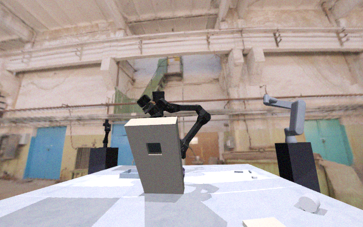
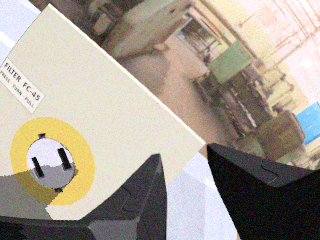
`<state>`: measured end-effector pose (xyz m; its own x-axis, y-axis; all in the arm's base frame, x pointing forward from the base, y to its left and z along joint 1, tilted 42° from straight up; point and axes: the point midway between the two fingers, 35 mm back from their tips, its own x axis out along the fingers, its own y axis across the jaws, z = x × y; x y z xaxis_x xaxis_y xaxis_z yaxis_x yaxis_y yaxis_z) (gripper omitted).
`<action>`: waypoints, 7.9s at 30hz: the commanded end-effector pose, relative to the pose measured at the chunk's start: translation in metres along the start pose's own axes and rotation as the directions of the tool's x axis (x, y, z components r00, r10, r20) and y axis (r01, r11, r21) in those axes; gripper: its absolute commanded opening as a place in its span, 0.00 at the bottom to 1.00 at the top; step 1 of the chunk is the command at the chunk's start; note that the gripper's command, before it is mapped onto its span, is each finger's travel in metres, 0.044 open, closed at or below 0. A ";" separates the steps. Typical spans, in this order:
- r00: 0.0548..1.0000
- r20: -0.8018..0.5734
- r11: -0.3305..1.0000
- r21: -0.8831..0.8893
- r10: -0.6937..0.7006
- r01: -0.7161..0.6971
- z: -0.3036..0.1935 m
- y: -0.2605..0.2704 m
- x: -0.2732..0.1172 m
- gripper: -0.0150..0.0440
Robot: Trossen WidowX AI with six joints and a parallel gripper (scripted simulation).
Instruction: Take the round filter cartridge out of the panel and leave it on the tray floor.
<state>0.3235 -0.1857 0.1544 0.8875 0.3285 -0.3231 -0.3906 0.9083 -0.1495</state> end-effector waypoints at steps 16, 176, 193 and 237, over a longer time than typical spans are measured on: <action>0.979 -0.113 0.979 -0.097 0.168 -0.179 -0.007 0.091 -0.006 0.44; 0.980 -0.107 0.265 0.962 0.166 0.061 -0.014 0.103 0.066 0.25; 0.980 -0.108 -0.136 0.982 0.166 0.131 -0.014 0.103 0.066 0.25; 0.979 -0.112 -0.070 0.990 0.167 0.125 -0.044 0.140 -0.014 0.25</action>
<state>0.2503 -0.0804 0.1002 0.7715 0.4452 -0.4545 0.3946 0.2256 0.8907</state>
